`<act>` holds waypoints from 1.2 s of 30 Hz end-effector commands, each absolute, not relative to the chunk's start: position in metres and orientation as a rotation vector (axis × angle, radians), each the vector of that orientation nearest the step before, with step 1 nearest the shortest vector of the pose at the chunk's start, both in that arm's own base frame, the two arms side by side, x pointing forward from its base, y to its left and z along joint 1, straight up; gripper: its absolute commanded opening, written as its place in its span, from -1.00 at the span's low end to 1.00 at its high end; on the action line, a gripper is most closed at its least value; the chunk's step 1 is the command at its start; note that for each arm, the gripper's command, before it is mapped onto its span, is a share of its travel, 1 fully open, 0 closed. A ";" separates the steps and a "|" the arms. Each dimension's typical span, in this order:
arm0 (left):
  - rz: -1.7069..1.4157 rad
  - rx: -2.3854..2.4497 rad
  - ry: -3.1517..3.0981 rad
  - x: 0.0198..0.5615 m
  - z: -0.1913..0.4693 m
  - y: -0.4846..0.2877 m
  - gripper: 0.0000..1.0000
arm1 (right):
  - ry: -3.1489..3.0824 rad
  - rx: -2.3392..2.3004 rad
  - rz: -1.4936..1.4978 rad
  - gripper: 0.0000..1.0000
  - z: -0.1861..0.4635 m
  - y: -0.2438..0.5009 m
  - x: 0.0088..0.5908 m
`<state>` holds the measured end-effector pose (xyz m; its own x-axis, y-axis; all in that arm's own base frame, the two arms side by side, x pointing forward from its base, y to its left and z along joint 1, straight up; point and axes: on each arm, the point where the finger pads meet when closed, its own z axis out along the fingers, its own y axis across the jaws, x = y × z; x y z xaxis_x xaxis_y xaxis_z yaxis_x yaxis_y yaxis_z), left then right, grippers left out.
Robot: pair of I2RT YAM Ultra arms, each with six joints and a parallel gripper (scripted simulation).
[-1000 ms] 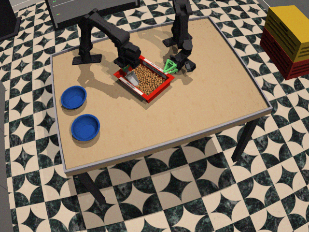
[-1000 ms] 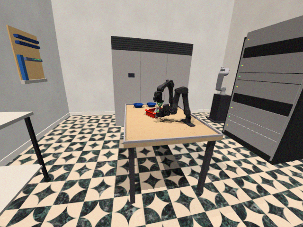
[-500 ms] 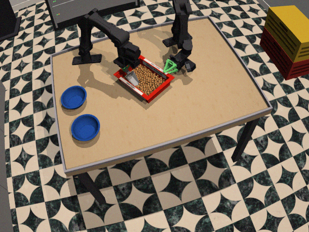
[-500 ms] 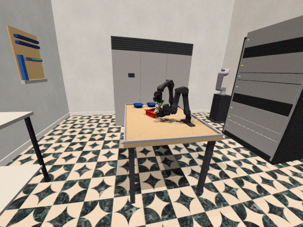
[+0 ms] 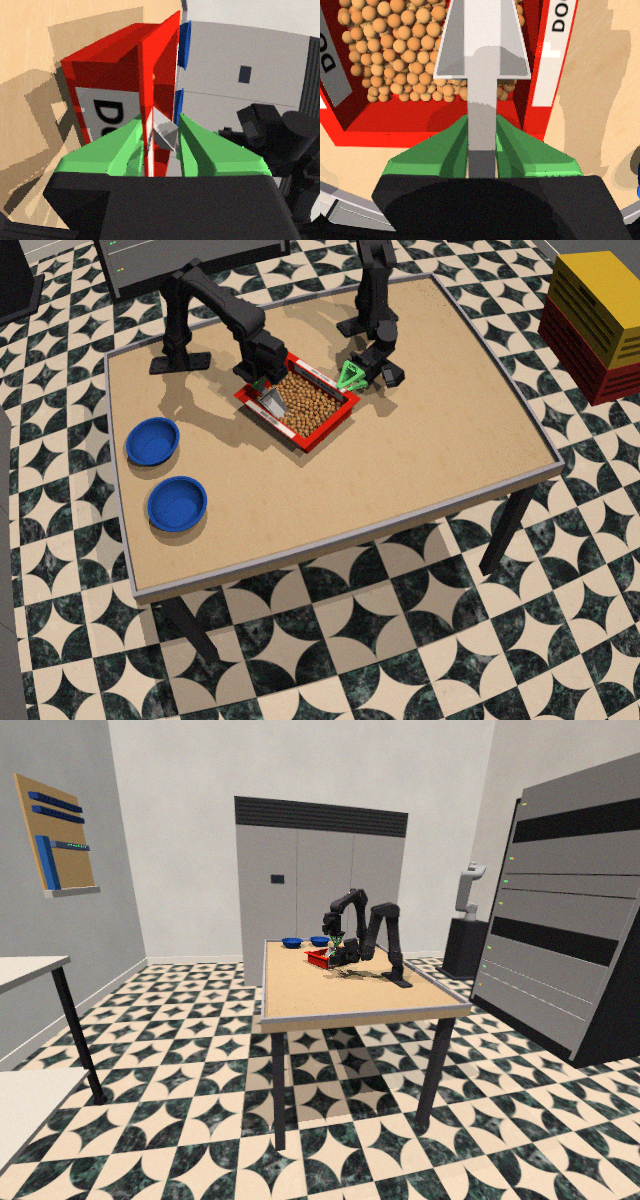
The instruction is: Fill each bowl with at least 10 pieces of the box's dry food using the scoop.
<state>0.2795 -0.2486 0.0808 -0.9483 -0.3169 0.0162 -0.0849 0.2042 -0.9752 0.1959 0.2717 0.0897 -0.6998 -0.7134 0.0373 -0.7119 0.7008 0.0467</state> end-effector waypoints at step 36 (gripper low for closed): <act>-1.868 -0.246 2.158 0.293 0.133 -0.263 -1.00 | -2.857 1.204 -0.211 -1.00 0.113 0.269 0.206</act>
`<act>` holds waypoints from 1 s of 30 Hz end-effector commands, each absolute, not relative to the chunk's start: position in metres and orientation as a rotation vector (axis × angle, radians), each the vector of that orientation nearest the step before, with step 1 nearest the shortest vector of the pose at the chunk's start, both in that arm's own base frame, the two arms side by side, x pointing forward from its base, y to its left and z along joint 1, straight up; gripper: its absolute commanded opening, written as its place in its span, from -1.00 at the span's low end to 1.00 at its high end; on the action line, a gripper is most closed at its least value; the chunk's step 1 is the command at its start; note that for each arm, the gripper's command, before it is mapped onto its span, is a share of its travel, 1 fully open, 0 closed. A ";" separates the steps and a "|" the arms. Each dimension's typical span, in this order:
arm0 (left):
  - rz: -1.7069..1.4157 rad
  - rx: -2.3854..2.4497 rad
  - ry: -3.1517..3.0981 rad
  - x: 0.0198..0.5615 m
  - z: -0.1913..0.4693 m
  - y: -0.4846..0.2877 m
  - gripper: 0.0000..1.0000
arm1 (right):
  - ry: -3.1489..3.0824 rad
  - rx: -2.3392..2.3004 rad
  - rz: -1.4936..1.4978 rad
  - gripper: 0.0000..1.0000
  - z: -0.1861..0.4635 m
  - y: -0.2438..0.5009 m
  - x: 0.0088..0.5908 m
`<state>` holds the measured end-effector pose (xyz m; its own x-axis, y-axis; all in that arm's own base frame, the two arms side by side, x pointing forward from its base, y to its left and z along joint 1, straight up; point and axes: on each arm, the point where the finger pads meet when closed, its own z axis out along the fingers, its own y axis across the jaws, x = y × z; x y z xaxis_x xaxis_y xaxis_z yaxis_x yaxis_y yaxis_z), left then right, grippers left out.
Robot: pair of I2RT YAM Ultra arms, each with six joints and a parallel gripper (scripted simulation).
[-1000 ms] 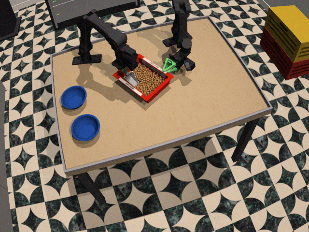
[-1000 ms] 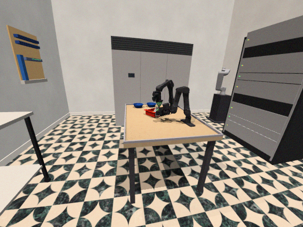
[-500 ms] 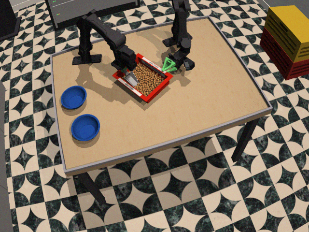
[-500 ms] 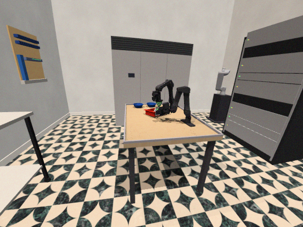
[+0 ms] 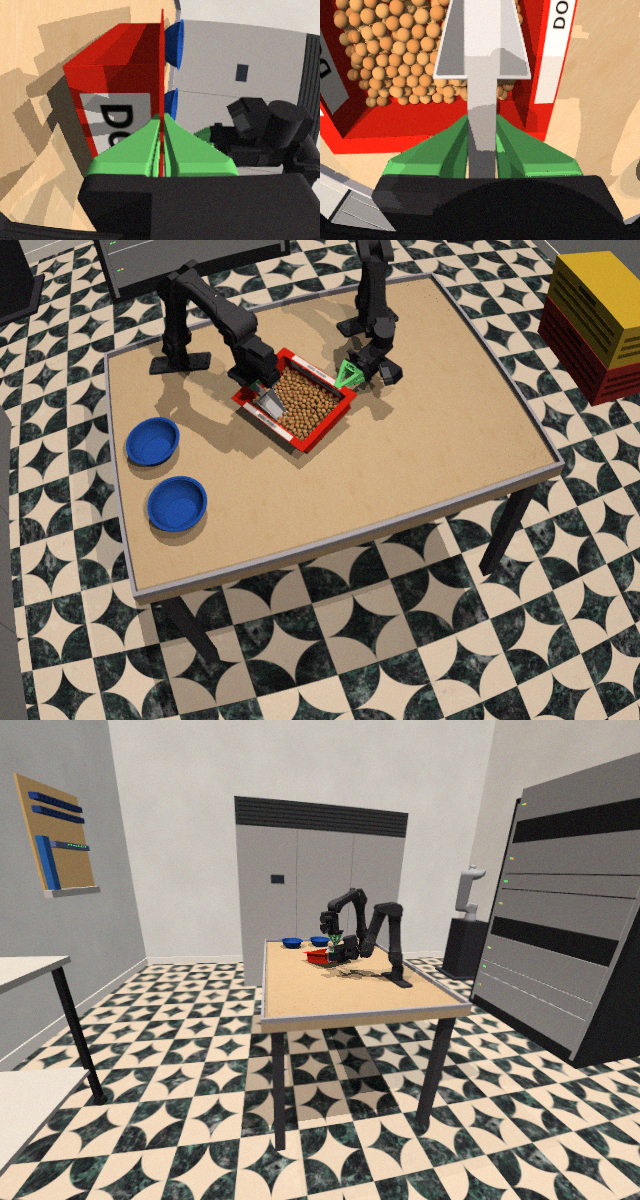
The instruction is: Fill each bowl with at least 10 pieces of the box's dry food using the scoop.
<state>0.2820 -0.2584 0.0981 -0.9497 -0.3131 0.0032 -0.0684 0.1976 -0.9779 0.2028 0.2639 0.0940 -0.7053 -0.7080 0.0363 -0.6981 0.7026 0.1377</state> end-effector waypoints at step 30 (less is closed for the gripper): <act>-1.820 -0.264 2.233 0.289 0.134 -0.271 -1.00 | -2.760 1.170 -0.314 -1.00 0.100 0.259 0.220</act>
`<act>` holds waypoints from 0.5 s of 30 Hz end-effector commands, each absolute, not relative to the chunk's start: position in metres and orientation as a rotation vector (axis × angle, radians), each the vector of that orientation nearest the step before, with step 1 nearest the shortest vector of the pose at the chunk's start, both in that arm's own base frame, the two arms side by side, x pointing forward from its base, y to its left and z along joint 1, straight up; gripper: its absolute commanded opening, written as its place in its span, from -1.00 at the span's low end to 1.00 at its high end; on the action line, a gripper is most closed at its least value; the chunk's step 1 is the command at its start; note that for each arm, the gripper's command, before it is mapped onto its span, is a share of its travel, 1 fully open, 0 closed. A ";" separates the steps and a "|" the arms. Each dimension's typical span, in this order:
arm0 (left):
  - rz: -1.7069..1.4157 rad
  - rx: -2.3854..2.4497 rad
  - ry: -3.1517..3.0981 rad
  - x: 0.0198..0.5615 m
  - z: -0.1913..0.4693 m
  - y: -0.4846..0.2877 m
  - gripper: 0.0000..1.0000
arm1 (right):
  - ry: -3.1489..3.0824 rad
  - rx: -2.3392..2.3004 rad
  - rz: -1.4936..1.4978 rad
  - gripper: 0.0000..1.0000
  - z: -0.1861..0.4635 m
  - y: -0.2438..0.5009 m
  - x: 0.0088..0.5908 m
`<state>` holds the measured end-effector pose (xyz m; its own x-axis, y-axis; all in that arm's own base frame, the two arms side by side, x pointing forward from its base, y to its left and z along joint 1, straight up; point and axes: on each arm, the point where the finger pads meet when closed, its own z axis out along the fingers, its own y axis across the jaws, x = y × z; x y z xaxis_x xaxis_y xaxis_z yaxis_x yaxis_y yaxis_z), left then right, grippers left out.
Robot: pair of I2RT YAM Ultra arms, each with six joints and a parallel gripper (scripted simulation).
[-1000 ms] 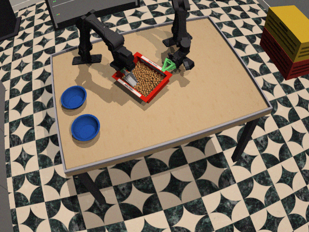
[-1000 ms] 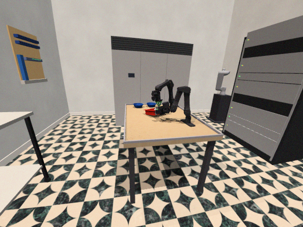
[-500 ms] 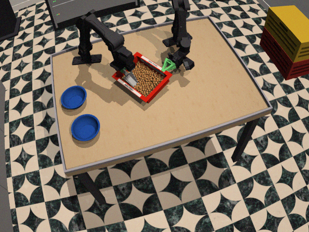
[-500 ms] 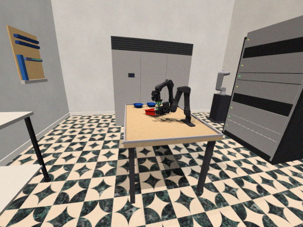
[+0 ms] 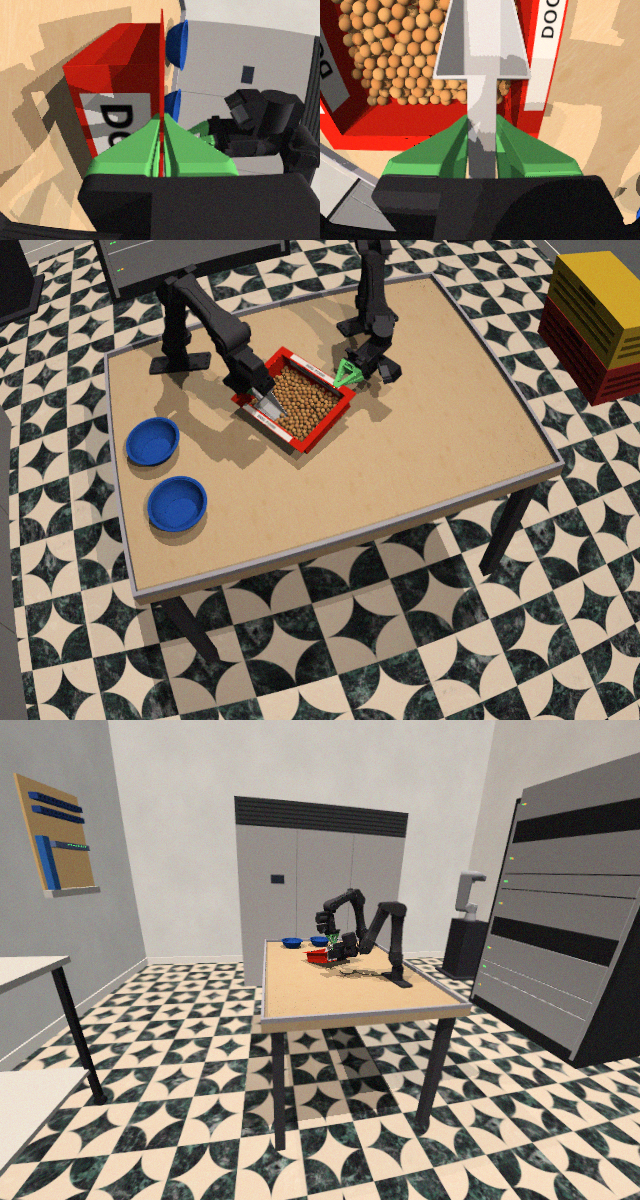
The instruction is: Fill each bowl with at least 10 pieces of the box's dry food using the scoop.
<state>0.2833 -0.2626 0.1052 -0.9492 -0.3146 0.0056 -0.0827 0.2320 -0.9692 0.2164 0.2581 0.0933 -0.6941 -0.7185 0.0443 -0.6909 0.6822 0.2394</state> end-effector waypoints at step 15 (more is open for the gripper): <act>-1.783 -0.248 2.260 0.291 0.149 -0.278 -1.00 | -2.750 1.165 -0.378 -1.00 0.103 0.254 0.229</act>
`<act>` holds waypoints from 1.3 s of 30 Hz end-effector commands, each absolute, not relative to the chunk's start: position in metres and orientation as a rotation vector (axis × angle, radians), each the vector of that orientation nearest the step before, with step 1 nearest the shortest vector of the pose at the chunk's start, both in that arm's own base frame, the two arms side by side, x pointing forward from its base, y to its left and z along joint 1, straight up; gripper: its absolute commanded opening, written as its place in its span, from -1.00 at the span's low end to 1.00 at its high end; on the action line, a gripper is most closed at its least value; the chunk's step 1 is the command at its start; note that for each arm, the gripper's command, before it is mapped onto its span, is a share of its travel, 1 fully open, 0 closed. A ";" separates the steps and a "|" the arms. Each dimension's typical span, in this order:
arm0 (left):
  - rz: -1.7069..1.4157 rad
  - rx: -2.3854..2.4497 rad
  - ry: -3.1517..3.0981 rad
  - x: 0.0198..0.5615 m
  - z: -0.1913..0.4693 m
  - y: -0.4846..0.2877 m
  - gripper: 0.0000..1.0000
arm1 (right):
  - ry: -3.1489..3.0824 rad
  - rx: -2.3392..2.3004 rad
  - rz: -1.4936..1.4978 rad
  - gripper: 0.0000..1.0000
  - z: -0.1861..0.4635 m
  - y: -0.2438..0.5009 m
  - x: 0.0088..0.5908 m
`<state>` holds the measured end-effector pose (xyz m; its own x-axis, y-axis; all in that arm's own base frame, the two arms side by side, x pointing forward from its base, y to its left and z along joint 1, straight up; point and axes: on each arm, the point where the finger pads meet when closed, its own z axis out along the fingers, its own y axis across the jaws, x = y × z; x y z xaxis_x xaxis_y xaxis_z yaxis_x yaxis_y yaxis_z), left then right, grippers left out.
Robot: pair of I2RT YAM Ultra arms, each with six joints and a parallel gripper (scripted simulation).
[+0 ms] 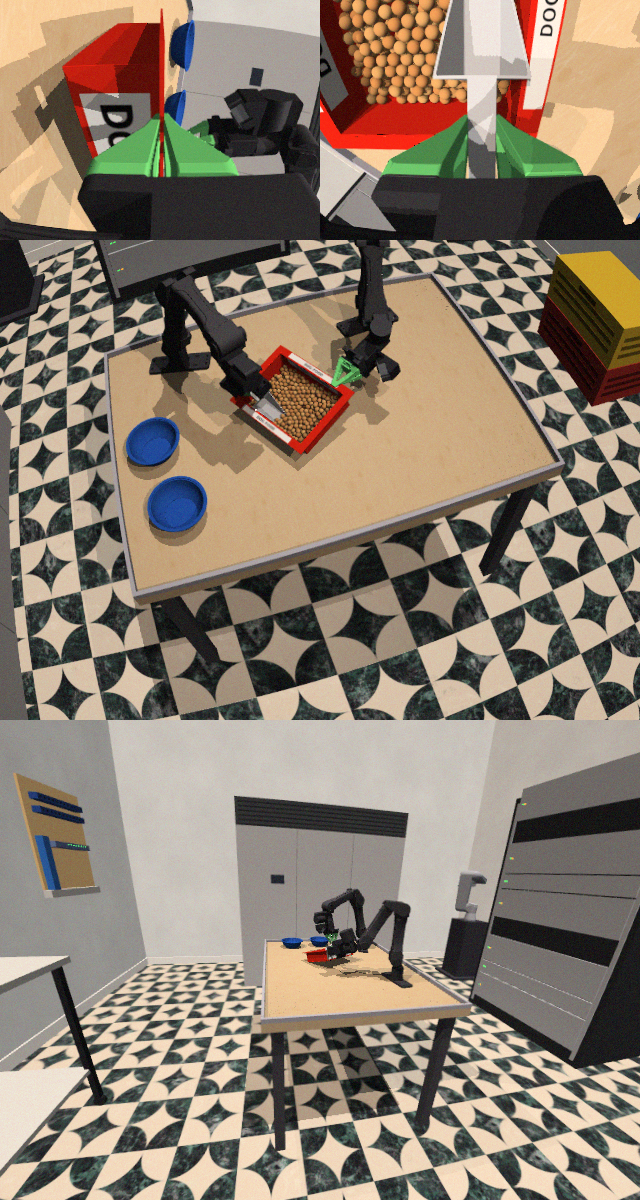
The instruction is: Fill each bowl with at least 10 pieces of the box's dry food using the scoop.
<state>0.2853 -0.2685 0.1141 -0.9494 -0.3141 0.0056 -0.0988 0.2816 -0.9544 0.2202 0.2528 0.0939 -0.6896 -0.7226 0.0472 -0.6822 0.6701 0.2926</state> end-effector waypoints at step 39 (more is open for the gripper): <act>-1.747 -0.259 2.265 0.297 0.162 -0.278 -1.00 | -2.772 1.184 -0.459 -1.00 0.114 0.255 0.235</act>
